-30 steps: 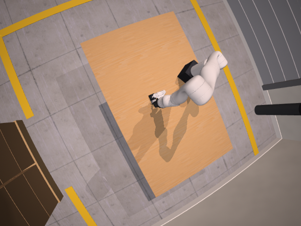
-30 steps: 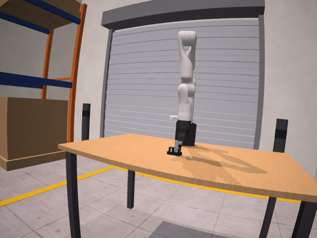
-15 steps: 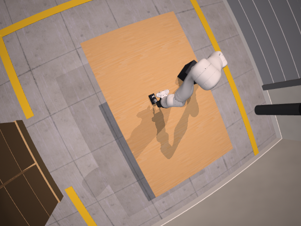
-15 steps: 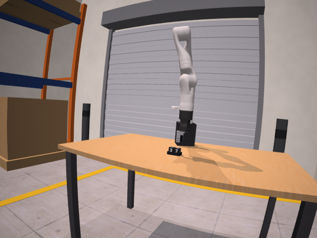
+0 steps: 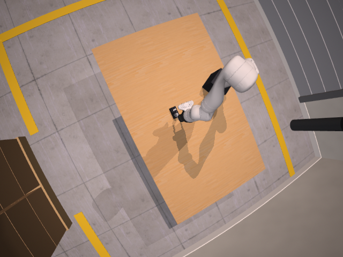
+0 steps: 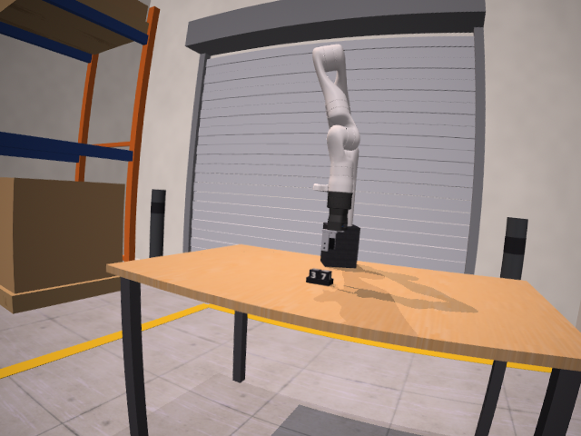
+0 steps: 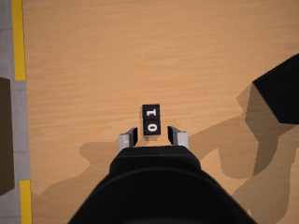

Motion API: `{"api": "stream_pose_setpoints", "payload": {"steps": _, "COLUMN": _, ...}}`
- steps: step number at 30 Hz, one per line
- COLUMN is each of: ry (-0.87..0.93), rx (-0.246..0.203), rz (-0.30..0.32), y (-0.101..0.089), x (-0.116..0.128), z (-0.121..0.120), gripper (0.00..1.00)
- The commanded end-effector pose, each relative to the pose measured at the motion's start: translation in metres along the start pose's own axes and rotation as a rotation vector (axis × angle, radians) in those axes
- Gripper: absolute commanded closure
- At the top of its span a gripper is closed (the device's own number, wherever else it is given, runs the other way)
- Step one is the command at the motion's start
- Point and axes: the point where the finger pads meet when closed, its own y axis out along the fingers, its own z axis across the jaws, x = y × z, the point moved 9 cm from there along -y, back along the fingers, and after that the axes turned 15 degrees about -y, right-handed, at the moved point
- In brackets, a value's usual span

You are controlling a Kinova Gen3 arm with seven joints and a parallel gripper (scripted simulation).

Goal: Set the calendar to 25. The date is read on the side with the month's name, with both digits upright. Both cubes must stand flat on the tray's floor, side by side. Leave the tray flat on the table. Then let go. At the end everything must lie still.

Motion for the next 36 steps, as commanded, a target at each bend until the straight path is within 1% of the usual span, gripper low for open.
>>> {"api": "stream_pose_setpoints", "payload": {"steps": 1, "ry": 0.002, "rx": -0.003, "rz": 0.0, "y": -0.001, "x": -0.001, "z": -0.001, "gripper": 0.0}}
{"api": "stream_pose_setpoints", "payload": {"steps": 18, "ry": 0.002, "rx": -0.003, "rz": 0.0, "y": -0.001, "x": -0.001, "z": -0.001, "gripper": 0.0}}
{"api": "stream_pose_setpoints", "payload": {"steps": 22, "ry": 0.002, "rx": -0.003, "rz": 0.0, "y": -0.004, "x": -0.001, "z": -0.001, "gripper": 0.0}}
{"api": "stream_pose_setpoints", "payload": {"steps": 26, "ry": 0.002, "rx": -0.003, "rz": 0.0, "y": -0.013, "x": -0.001, "z": -0.001, "gripper": 0.0}}
{"api": "stream_pose_setpoints", "payload": {"steps": 31, "ry": 0.002, "rx": -0.003, "rz": 0.0, "y": -0.032, "x": -0.001, "z": -0.001, "gripper": 0.0}}
{"api": "stream_pose_setpoints", "payload": {"steps": 33, "ry": 0.002, "rx": -0.003, "rz": 0.0, "y": -0.032, "x": -0.001, "z": -0.001, "gripper": 0.0}}
{"api": "stream_pose_setpoints", "payload": {"steps": 36, "ry": 0.002, "rx": -0.003, "rz": 0.0, "y": -0.046, "x": -0.001, "z": -0.001, "gripper": 0.0}}
